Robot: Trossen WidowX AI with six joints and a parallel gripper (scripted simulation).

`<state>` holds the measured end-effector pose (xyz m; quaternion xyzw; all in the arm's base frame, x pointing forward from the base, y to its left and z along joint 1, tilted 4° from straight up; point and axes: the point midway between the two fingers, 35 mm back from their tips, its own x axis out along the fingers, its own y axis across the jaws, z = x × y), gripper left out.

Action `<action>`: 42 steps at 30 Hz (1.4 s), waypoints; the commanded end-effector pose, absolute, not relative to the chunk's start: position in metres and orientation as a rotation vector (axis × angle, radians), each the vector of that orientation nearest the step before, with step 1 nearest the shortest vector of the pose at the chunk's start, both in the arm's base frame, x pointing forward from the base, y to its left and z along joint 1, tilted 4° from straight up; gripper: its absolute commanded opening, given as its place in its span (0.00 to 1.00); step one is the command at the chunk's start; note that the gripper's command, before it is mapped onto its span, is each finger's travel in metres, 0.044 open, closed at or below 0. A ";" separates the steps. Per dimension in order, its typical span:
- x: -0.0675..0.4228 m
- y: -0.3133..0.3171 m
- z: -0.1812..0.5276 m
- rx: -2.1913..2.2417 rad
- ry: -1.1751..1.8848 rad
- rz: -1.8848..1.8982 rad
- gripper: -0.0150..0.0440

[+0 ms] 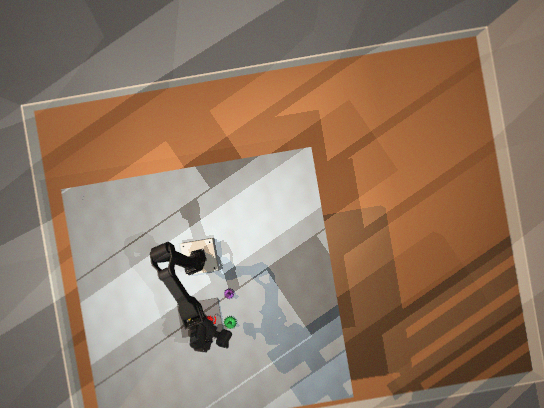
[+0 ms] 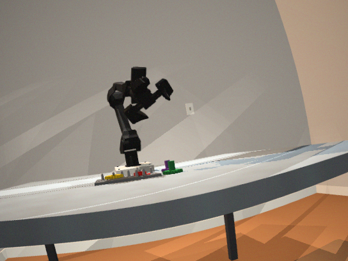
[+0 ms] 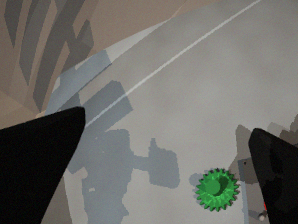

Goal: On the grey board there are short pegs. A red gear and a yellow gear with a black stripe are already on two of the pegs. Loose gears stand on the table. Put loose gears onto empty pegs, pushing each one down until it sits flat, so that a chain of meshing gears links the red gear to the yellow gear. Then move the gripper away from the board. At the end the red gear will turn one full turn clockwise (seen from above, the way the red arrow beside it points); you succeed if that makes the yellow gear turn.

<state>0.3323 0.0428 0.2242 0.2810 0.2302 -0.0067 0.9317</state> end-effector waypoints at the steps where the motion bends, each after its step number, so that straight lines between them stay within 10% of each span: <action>1: 0.305 0.072 0.151 0.945 0.882 -0.310 1.00; 14: 0.224 0.088 0.087 1.158 1.182 -1.080 1.00; 42: 0.227 0.092 0.070 1.158 1.182 -1.086 1.00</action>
